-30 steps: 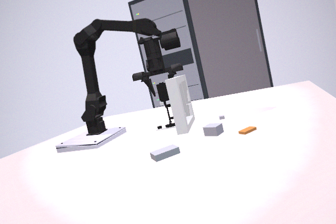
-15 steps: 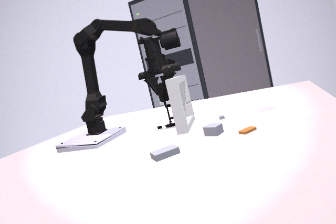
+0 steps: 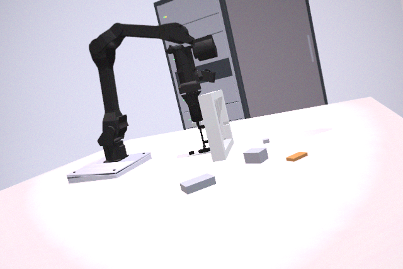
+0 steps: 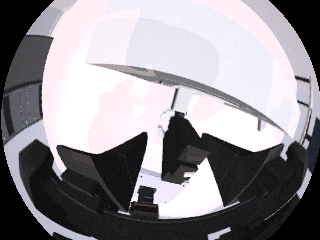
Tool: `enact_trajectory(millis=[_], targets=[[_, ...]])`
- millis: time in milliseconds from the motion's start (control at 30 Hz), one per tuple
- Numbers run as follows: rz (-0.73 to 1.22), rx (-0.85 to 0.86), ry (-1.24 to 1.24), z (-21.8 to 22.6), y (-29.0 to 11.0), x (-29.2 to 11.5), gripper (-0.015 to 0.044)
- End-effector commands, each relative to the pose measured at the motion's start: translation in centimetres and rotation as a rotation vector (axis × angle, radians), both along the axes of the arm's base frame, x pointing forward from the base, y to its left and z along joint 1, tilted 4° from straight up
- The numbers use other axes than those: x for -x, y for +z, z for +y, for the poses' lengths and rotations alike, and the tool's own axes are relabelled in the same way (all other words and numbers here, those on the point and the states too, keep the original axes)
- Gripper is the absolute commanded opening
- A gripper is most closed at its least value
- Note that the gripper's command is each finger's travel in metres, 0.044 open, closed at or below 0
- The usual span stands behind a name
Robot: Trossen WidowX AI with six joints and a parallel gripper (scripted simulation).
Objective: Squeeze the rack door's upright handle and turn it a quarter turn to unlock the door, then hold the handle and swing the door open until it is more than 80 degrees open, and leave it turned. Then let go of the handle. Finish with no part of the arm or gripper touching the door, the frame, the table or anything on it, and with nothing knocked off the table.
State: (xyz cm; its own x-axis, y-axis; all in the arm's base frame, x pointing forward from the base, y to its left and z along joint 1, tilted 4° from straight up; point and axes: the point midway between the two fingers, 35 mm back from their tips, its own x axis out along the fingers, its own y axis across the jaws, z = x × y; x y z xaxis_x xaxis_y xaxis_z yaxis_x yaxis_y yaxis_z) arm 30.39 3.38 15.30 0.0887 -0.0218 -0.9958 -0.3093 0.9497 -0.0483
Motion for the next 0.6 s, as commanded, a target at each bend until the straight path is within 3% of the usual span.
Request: enact_trajectory(millis=[0, 567], targets=[[-0.007, -0.012, -0.207, -0.12, -0.01, -0.04, 0.0296], [-0.028, -0.088, -1.046, -0.12, -0.01, -0.03, 0.0296]])
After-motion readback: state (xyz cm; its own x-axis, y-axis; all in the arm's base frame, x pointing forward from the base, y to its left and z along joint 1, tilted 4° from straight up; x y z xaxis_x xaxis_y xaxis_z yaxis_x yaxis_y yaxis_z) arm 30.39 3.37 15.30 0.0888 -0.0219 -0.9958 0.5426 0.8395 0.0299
